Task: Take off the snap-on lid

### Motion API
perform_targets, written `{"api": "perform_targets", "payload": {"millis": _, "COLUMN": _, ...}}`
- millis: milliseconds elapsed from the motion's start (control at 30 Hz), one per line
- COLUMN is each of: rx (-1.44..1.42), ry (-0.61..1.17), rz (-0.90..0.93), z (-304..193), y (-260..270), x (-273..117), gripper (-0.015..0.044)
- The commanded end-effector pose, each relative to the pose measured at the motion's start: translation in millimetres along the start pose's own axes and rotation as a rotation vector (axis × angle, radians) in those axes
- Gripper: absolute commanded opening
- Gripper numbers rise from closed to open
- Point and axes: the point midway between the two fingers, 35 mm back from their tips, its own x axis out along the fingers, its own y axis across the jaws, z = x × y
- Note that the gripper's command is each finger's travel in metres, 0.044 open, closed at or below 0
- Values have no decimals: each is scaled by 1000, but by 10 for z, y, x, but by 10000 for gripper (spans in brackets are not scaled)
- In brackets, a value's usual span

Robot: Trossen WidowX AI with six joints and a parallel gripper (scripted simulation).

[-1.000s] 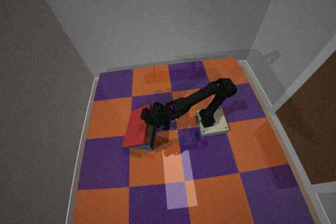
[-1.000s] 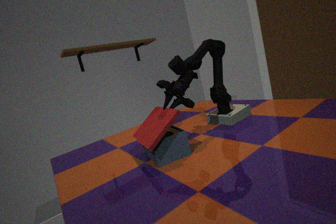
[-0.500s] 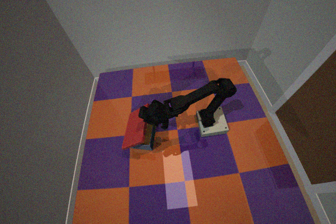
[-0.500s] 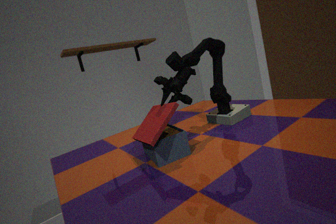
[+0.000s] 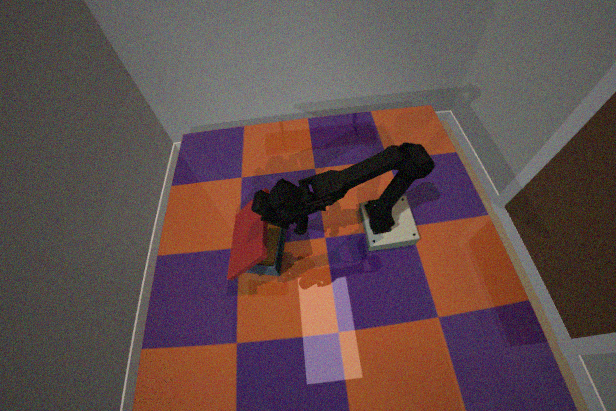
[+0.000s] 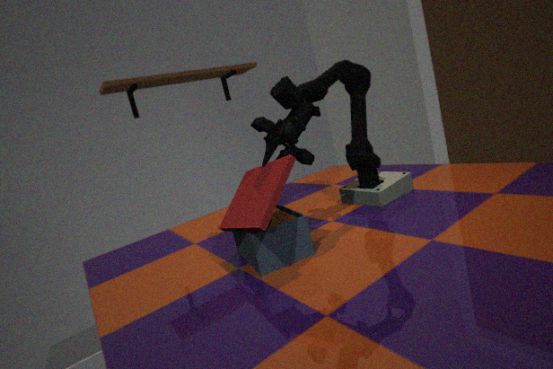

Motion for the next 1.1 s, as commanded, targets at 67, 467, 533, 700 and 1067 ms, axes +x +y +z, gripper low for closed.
{"api": "perform_targets", "payload": {"millis": 67, "rx": 2, "ry": 8, "rz": 17, "z": -13, "y": 126, "x": -79, "gripper": 0}}
{"api": "perform_targets", "payload": {"millis": 467, "rx": 2, "ry": 8, "rz": 17, "z": -12, "y": 193, "x": -138, "gripper": 0}}
{"api": "perform_targets", "payload": {"millis": 533, "rx": 2, "ry": 8, "rz": 17, "z": -12, "y": 193, "x": -138, "gripper": 0}}
{"api": "perform_targets", "payload": {"millis": 700, "rx": 2, "ry": 8, "rz": 16, "z": 6, "y": 163, "x": -125, "gripper": 0}}
{"api": "perform_targets", "payload": {"millis": 1067, "rx": 0, "ry": 6, "rz": 17, "z": 249, "y": 107, "x": -112, "gripper": 0}}
